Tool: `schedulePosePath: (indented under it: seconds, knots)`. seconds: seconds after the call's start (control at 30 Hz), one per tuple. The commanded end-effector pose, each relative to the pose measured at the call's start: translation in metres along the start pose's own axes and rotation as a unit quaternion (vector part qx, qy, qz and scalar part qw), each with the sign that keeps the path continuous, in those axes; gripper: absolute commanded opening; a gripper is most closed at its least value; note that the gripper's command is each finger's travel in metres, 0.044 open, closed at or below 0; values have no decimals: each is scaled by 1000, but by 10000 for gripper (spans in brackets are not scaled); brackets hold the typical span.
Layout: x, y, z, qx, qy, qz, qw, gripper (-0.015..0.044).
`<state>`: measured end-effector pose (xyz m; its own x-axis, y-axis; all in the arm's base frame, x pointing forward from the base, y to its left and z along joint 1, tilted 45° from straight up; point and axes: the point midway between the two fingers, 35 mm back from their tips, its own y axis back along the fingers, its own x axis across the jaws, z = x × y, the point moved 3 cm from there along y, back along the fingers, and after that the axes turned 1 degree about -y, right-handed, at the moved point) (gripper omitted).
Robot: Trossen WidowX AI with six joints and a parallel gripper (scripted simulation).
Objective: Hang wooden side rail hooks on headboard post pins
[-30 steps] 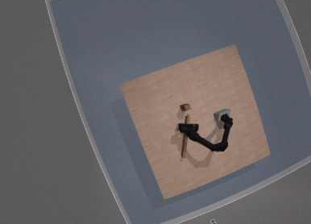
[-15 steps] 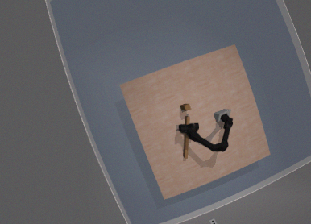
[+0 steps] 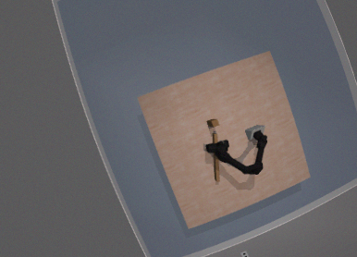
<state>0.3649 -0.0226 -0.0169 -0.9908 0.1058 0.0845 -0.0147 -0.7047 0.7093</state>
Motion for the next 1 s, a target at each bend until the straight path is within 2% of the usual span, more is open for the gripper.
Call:
schedulePosePath:
  seconds: [0.0,0.97]
  knots:
    - [3,0,5,-1,36,-2,999,0]
    - [30,0,3,-1,141,-2,990,0]
